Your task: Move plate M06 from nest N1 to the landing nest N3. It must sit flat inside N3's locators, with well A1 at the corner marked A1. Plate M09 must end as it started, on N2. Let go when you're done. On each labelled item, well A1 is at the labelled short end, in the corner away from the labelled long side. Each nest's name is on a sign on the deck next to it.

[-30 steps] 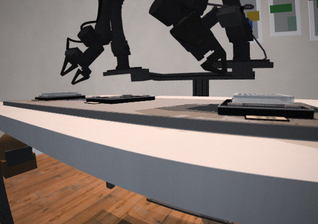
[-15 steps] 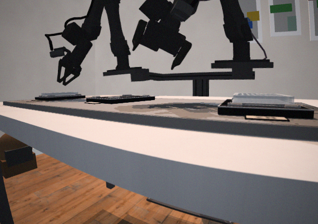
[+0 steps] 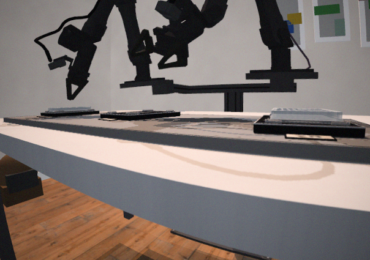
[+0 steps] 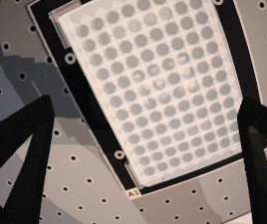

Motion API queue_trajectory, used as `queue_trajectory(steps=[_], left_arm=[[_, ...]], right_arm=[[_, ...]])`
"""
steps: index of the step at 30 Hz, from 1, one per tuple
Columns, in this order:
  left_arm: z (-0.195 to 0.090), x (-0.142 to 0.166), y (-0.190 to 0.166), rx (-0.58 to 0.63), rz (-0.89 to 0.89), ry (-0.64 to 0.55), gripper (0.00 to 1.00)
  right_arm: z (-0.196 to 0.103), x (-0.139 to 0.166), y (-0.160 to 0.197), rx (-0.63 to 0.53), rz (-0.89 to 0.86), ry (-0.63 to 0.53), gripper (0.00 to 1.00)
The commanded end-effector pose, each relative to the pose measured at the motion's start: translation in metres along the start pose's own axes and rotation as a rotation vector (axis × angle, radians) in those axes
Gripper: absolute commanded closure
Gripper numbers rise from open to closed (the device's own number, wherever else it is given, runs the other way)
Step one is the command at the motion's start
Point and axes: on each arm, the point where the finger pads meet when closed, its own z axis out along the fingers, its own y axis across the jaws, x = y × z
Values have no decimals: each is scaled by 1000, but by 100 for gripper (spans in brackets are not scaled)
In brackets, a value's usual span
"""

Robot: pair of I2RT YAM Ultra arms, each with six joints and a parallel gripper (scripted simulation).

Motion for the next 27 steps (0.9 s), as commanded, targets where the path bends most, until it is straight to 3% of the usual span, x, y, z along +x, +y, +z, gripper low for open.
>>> queue_trajectory(steps=[1, 3, 15, 21, 27], left_arm=[[-16, -4, -43, 196, 155, -25, 0], [-16, -4, -43, 196, 155, -25, 0], [-76, 26, -136, 589, 547, -110, 0], [-99, 34, -159, 701, 656, -165, 0], [-146, 51, -194, 895, 829, -280, 0]], right_arm=[[0, -1, 3, -25, -116, 83, 0], [0, -1, 3, -25, -116, 83, 0], [-4, -7, 11, -121, -329, 206, 0], [-2, -5, 1, -98, -375, 252, 0], [7, -3, -15, -66, -412, 319, 0]])
